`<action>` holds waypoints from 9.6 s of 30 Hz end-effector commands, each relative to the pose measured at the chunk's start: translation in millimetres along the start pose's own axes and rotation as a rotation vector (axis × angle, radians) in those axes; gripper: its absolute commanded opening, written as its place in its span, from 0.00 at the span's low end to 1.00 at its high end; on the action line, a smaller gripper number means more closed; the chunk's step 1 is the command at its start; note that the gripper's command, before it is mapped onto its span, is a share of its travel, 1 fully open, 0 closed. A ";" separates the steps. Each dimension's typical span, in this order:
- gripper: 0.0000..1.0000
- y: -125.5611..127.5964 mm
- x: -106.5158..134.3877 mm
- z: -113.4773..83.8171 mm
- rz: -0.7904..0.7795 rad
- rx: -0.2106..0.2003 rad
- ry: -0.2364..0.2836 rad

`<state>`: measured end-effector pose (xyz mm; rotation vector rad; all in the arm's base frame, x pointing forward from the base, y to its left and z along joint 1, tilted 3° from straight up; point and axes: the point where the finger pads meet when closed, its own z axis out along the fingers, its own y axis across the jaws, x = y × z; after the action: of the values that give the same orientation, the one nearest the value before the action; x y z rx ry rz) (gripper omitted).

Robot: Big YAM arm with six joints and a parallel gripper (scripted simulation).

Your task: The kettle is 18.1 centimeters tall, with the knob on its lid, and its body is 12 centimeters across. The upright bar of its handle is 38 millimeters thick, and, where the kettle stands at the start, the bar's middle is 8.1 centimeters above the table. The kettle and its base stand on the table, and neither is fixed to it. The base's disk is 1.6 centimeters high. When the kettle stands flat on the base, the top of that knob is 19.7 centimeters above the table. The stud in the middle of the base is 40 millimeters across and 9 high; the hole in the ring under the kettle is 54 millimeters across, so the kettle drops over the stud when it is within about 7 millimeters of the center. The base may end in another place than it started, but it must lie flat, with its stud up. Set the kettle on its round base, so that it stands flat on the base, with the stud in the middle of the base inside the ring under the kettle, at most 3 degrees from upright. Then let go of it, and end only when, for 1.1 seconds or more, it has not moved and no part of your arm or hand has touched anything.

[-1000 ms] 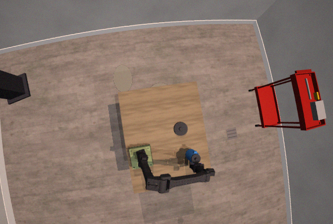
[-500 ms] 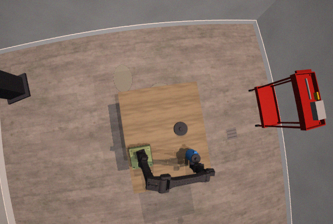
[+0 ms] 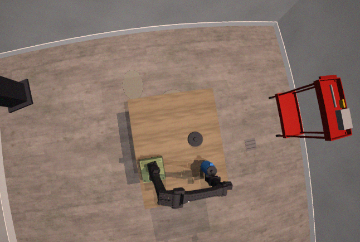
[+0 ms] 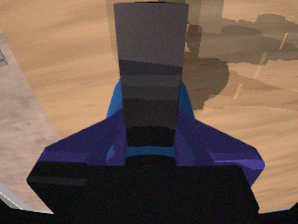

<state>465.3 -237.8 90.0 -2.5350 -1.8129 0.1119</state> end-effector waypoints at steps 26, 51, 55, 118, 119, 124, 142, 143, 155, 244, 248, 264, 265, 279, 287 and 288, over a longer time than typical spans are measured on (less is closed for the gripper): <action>0.00 4.2 38.6 -48.2 0.006 -0.108 -0.007; 0.00 -22.0 101.4 -40.6 0.005 -0.096 -0.002; 0.00 -21.2 115.5 -46.2 0.006 -0.113 0.001; 0.00 -69.8 270.3 -50.1 0.006 -0.124 0.029; 0.00 -69.6 271.7 -50.9 0.006 -0.126 0.030; 0.00 -70.5 277.2 -52.4 0.006 -0.128 0.032; 0.00 -72.6 282.0 -52.2 0.008 -0.127 0.031; 0.00 -72.7 282.3 -52.2 0.008 -0.127 0.031; 0.00 -72.5 281.9 -52.2 0.008 -0.127 0.031; 0.00 -81.2 287.2 -39.5 0.006 -0.118 0.028; 0.00 -80.7 285.1 -40.4 0.010 -0.116 0.027; 0.00 -80.1 283.9 -40.4 0.010 -0.116 0.027; 0.00 -80.1 283.9 -40.4 0.010 -0.116 0.027; 0.00 -80.1 283.9 -40.4 0.010 -0.115 0.027; 0.00 -80.1 283.9 -40.4 0.010 -0.115 0.027; 0.00 -80.1 283.9 -40.4 0.010 -0.115 0.027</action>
<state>462.0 51.8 82.7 -2.5627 -1.8291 0.1124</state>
